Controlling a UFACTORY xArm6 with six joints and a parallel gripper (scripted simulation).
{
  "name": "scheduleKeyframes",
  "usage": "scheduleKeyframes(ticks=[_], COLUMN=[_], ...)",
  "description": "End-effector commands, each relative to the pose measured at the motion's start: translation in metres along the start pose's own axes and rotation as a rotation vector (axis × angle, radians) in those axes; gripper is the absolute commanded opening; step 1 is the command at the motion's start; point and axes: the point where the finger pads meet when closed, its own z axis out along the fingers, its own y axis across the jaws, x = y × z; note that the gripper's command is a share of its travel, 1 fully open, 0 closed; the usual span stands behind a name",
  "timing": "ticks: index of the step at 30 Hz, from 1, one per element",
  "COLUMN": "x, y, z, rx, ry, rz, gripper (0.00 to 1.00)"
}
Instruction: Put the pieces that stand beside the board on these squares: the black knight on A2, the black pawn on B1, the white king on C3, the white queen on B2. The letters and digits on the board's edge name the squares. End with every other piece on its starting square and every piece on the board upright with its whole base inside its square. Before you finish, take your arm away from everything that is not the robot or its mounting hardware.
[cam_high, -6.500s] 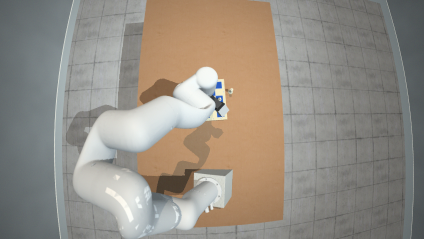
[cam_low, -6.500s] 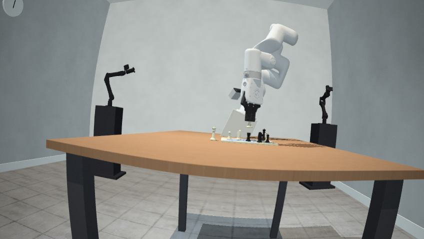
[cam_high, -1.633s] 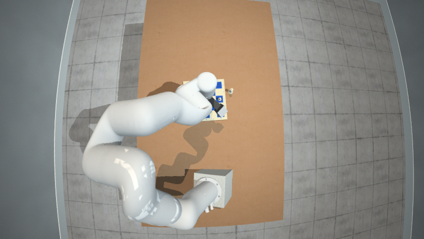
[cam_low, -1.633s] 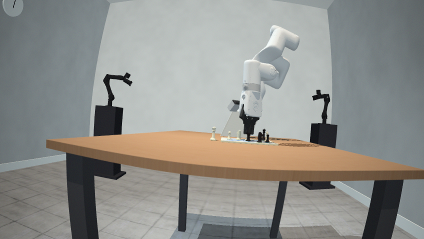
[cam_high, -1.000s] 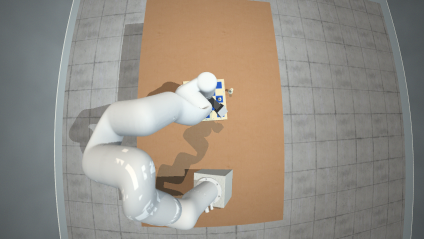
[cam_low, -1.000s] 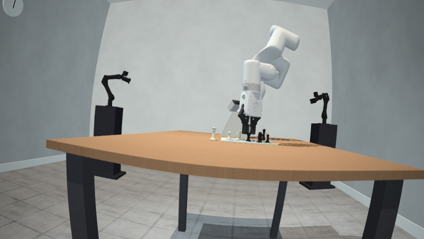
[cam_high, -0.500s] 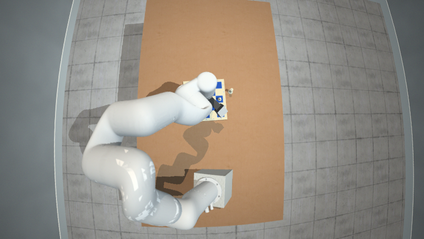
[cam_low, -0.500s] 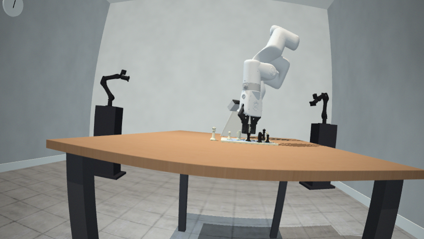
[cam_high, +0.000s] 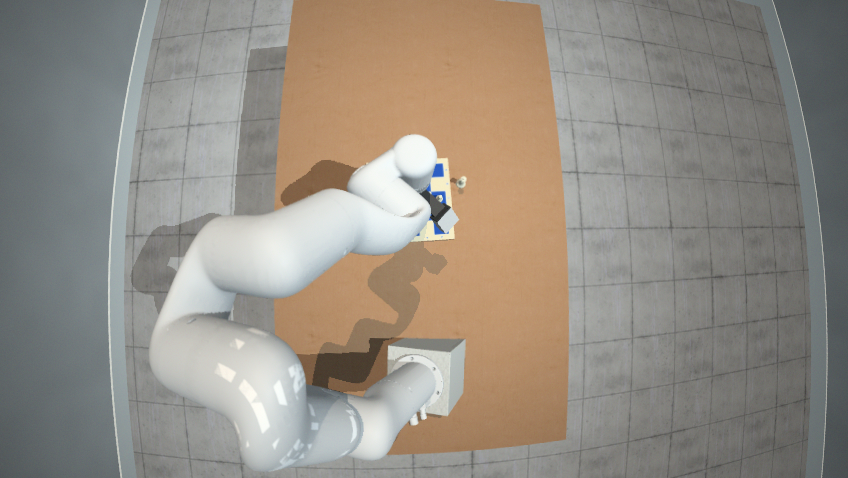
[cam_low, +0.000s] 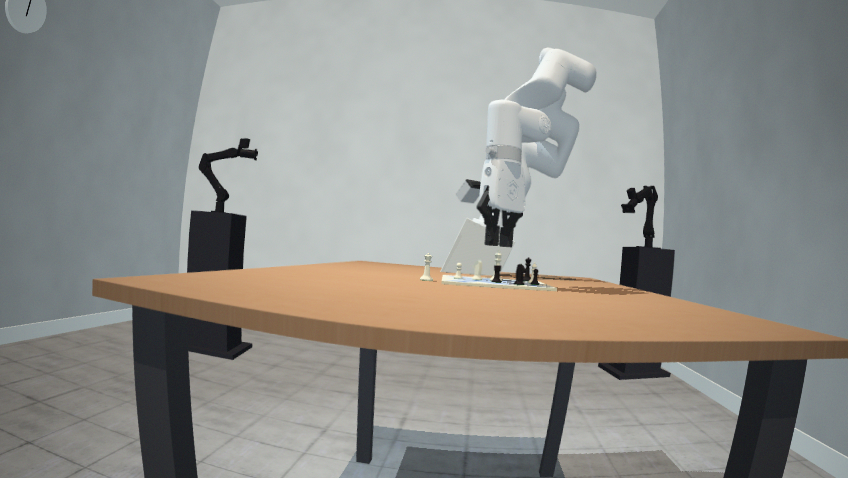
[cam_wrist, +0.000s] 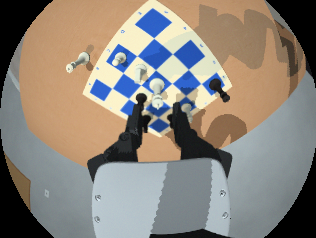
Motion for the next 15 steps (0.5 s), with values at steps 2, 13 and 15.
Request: scheduleKeyframes(ticks=[2,13,15], x=[-0.001,-0.001,-0.001], y=[0.0,0.0,0.0], z=[-0.034,-0.047,-0.047], rx=[0.001,0.001,0.001], ry=[-0.001,-0.001,-0.001], rz=[0.0,0.0,0.0], gripper=[0.42,1.0,1.0])
